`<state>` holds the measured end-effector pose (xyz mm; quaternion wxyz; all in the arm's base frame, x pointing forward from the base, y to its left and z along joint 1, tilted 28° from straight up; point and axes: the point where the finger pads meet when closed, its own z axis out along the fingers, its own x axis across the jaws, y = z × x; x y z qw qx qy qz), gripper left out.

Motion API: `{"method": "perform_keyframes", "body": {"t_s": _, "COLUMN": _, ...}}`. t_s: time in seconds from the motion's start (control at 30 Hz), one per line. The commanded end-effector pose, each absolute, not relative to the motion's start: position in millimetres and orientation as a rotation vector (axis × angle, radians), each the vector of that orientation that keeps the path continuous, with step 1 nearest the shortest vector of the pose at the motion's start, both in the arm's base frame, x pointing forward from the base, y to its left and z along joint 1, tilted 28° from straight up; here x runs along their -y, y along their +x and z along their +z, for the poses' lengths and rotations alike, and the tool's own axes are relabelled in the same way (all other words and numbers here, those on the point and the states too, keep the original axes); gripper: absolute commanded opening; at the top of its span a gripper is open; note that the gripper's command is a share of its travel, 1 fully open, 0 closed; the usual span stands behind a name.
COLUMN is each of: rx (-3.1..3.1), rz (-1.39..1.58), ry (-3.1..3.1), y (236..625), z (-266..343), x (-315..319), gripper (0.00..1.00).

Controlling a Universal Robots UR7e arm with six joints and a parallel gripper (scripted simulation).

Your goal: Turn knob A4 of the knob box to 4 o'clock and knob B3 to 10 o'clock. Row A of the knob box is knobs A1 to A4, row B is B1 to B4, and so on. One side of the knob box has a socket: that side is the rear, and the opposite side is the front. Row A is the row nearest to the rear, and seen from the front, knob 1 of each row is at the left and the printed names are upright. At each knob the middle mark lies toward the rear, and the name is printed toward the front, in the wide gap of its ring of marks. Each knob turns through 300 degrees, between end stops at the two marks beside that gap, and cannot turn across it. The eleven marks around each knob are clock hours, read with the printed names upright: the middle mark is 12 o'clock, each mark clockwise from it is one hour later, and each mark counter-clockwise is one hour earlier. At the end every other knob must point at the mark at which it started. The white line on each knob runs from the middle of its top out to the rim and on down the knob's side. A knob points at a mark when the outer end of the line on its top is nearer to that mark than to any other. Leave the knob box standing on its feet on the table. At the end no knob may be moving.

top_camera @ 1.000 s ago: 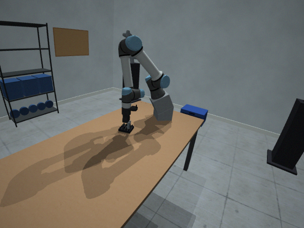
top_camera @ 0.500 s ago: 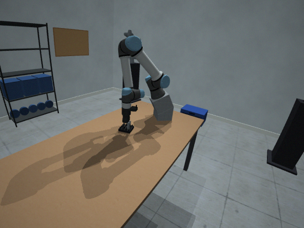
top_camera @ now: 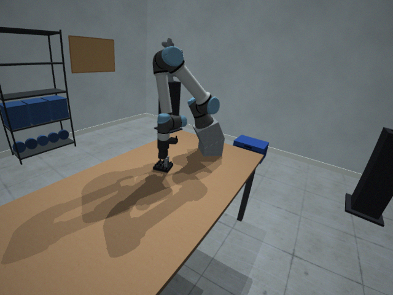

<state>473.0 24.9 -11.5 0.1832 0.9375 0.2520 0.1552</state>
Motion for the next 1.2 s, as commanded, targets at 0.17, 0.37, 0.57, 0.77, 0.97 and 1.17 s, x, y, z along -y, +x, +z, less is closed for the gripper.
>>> {"method": "perform_keyframes", "body": {"t_s": 0.17, "rx": -0.711, "rz": 0.439, "ry": 2.644, "y": 473, "z": -11, "x": -25, "gripper": 0.46}}
{"method": "perform_keyframes", "body": {"t_s": 0.37, "rx": -0.711, "rz": 0.439, "ry": 2.644, "y": 473, "z": -11, "x": -25, "gripper": 0.46}}
{"method": "perform_keyframes", "body": {"t_s": 0.57, "rx": -0.711, "rz": 0.439, "ry": 2.644, "y": 473, "z": -12, "x": -25, "gripper": 0.46}}
{"method": "perform_keyframes", "body": {"t_s": 0.77, "rx": -0.711, "rz": 0.439, "ry": 2.644, "y": 475, "z": -14, "x": -24, "gripper": 0.46}}
{"method": "perform_keyframes", "body": {"t_s": 0.97, "rx": -0.711, "rz": 0.439, "ry": 2.644, "y": 476, "z": -17, "x": -23, "gripper": 0.46}}
{"method": "perform_keyframes", "body": {"t_s": 1.17, "rx": -0.711, "rz": 0.439, "ry": 2.644, "y": 478, "z": -21, "x": -22, "gripper": 0.46}}
